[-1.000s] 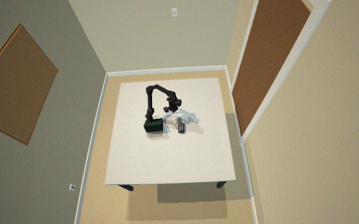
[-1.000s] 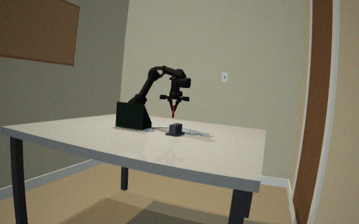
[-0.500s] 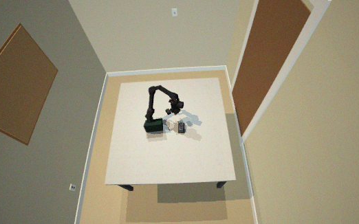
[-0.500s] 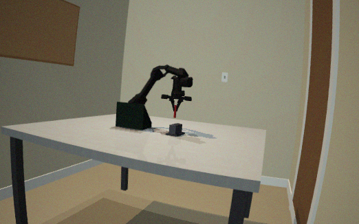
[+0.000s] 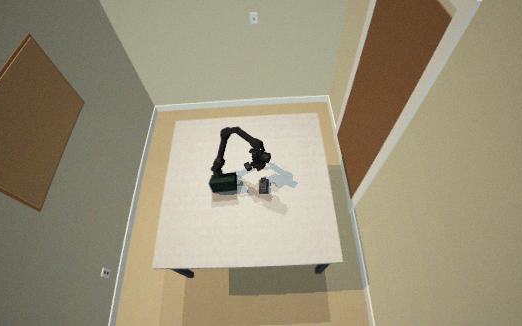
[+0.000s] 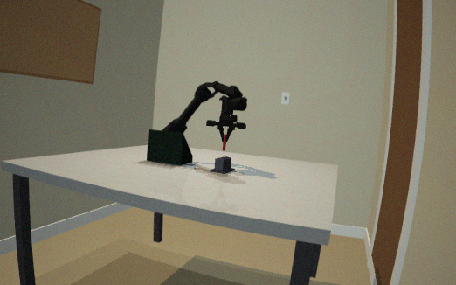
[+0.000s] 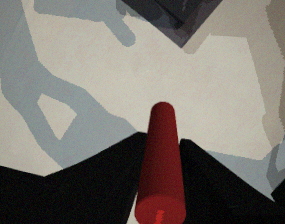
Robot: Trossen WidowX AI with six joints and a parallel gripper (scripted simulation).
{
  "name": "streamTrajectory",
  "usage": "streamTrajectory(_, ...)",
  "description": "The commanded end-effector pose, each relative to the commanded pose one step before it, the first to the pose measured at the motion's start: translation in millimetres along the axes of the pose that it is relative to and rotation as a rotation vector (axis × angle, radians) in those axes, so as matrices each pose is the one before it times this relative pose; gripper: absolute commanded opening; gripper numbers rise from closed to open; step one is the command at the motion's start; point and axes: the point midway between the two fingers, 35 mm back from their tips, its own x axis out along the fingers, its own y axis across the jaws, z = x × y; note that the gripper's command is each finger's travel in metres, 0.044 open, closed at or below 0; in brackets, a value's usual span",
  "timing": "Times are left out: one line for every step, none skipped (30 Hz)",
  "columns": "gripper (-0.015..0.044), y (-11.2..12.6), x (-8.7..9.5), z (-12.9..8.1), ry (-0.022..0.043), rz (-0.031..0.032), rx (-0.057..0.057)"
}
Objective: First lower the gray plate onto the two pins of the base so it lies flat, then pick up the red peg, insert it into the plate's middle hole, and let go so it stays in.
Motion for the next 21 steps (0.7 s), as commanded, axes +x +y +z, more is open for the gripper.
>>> streamTrajectory(0.0,0.27,-1.33,11.99,-0.00582,0.00285,-0.0038)
streamTrajectory(0.0,-0.05,0.11,3.1,0.00028,0.00012,0.0001)
streamTrajectory(0.0,-0.08,0.12,3.11,0.00029,0.00012,0.0001)
streamTrajectory(0.0,-0.11,0.14,3.11,0.0003,0.00013,0.0001)
streamTrajectory(0.0,-0.15,0.15,3.12,0.00031,0.00014,0.0001)
streamTrajectory(0.0,-0.13,0.13,3.07,0.00027,0.00013,0.0001)
streamTrajectory(0.0,-0.16,0.15,3.08,0.00028,0.00013,0.0001)
streamTrajectory(0.0,-0.19,0.16,3.08,0.00029,0.00014,0.0001)
streamTrajectory(0.0,-0.23,0.18,3.09,0.0003,0.00015,0.0001)
streamTrajectory(0.0,-0.26,0.19,3.09,0.00031,0.00015,0.0001)
streamTrajectory(0.0,-0.29,0.21,3.09,0.00032,0.00016,0.0001)
streamTrajectory(0.0,-0.32,0.22,3.1,0.00034,0.00017,0.0001)
streamTrajectory(0.0,-0.35,0.24,3.1,0.00035,0.00018,0.0001)
streamTrajectory(0.0,-0.38,0.25,3.1,0.00036,0.00018,0.0001)
streamTrajectory(0.0,-0.41,0.27,3.1,0.00037,0.00019,0.0001)
streamTrajectory(0.0,-0.43,0.28,3.08,0.00038,0.0002,0.0001)
streamTrajectory(0.0,-0.47,0.3,3.09,0.00039,0.0002,0.0001)
streamTrajectory(0.0,-0.5,0.31,3.09,0.0004,0.00021,0.0001)
streamTrajectory(0.0,-0.53,0.33,3.09,0.00041,0.00022,0.0001)
streamTrajectory(0.0,-0.56,0.34,3.09,0.00042,0.00023,0.0001)
streamTrajectory(0.0,-0.59,0.36,3.09,0.00043,0.00023,0.0)
